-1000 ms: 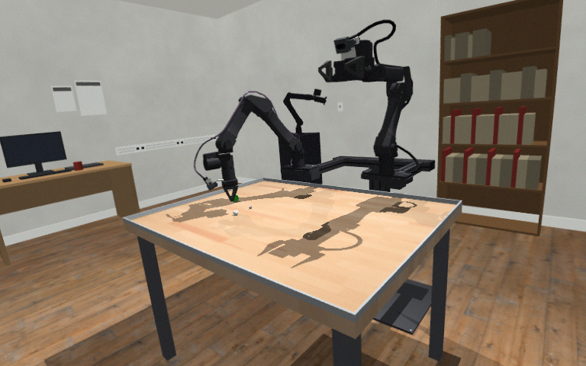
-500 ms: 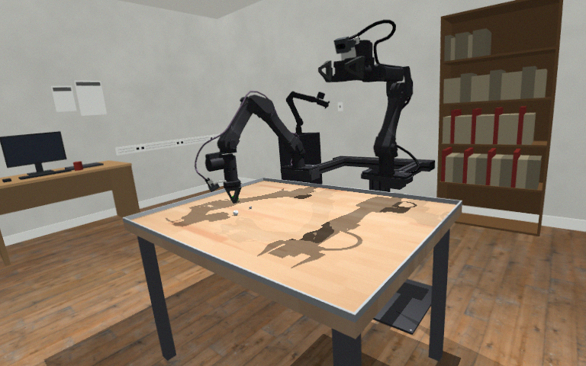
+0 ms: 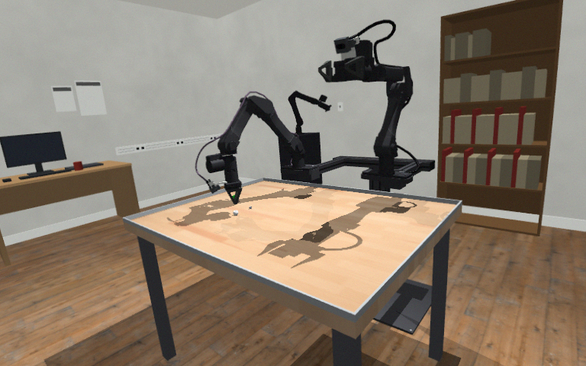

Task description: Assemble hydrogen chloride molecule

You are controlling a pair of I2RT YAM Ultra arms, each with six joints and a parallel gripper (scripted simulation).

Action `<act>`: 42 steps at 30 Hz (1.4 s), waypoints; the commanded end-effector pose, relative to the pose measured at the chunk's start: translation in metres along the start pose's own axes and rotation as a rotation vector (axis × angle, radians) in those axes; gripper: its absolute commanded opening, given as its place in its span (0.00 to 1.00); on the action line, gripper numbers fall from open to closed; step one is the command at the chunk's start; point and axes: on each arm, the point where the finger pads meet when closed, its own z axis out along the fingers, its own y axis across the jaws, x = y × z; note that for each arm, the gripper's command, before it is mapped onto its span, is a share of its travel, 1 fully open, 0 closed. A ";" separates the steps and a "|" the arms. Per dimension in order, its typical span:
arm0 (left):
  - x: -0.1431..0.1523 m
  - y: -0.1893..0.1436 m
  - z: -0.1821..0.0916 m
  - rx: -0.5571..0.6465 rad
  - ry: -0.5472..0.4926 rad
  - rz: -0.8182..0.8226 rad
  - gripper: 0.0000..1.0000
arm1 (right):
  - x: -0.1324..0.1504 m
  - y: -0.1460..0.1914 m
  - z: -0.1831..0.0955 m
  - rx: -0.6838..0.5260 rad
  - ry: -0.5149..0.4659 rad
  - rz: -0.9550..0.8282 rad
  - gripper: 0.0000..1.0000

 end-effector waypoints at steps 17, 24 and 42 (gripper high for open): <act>-0.034 -0.005 -0.012 0.015 -0.081 0.006 1.00 | -0.007 0.002 0.016 -0.012 -0.031 -0.004 0.42; -0.034 -0.005 -0.012 0.015 -0.081 0.006 1.00 | -0.017 0.004 0.017 -0.024 -0.059 -0.001 0.42; -0.034 -0.005 -0.012 0.015 -0.081 0.006 1.00 | -0.014 0.006 0.044 -0.021 -0.049 -0.004 0.42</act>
